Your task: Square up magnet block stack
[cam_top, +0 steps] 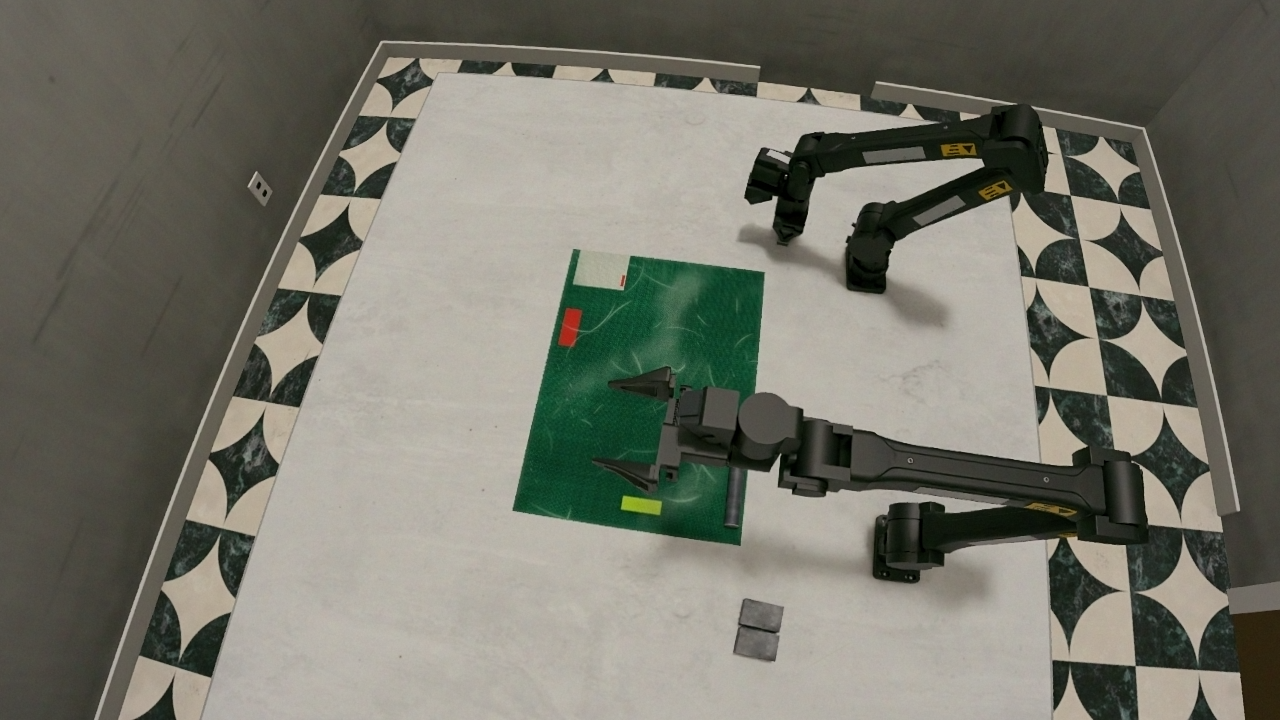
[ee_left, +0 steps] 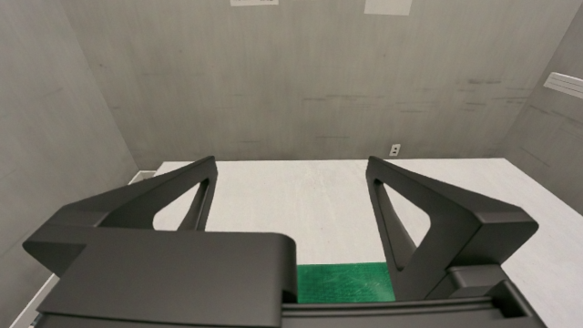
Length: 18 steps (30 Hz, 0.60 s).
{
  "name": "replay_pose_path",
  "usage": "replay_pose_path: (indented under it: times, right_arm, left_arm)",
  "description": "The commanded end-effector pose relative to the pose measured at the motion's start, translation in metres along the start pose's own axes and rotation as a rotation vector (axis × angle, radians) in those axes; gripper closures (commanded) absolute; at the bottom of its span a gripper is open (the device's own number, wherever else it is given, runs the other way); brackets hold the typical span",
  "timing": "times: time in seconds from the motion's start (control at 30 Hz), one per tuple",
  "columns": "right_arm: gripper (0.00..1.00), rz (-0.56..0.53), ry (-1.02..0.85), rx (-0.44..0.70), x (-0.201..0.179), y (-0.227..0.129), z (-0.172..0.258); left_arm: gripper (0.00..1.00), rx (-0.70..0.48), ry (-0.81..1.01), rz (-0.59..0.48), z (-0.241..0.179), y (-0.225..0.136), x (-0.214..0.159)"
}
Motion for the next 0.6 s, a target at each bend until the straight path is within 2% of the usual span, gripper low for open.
replay_pose_path:
  times: [0.0,0.57]
  right_arm:
    - [0.53,-0.050,0.003,-0.006,0.0199,-0.0110,-0.0010]
    - [0.54,-0.050,0.003,-0.006,0.0199,-0.0110,-0.0010]
  left_arm:
    - [0.00,0.007,-0.016,-0.047,0.0029,-0.0007,0.0250]
    - [0.00,0.007,-0.016,-0.047,0.0029,-0.0007,0.0250]
Point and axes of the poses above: on each arm, the point where the finger pads meet when closed, its own y axis out along the fingers, its own z axis across the jaws, x = y × z, the point moved 2 cm from there along -y, back along the fingers, and after that the axes turned 12 degrees about y, right-handed, at the moved point
